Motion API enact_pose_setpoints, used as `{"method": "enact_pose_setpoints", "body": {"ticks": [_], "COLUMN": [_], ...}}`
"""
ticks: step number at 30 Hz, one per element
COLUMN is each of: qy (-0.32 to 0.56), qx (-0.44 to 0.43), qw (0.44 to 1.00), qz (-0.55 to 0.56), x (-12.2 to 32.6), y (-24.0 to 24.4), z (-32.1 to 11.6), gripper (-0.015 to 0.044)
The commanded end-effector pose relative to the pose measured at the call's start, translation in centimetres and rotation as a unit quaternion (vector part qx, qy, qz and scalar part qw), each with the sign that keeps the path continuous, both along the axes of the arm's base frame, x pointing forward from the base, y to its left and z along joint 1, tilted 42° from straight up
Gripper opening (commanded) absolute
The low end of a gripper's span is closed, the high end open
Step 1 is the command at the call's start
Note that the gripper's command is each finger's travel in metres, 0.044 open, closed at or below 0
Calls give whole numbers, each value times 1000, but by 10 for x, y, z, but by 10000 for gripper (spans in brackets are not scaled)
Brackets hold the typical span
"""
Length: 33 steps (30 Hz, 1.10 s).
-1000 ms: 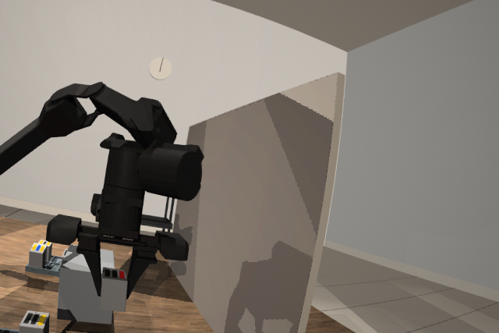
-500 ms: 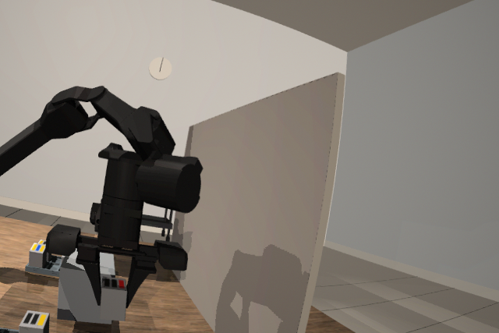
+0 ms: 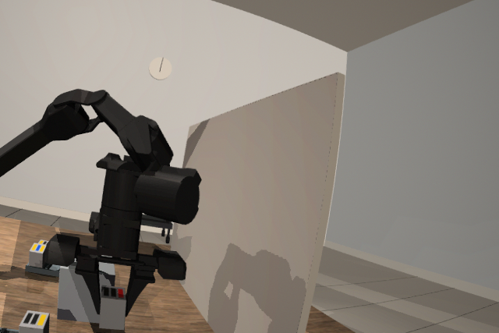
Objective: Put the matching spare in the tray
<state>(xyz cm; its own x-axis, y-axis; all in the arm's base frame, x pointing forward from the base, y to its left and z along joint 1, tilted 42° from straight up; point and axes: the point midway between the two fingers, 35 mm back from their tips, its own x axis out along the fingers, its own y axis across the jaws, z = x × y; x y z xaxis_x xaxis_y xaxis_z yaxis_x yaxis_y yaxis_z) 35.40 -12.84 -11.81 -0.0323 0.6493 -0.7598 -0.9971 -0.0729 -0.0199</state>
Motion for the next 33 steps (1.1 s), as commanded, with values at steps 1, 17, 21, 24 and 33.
{"method": "enact_pose_setpoints", "body": {"ticks": [1,17,21,24,33], "qy": [3,3,3,3,3], "qx": [4,4,4,5,5], "qw": [1000,1000,1000,1000,1000], "qz": [-1,-1,-1,-1,-1], "x": [-2,-3,-4,-4,-5], "y": [5,15,18,20,26], "z": [-4,-14,-17,-19,-24], "gripper": [0,0,0,0,0]}}
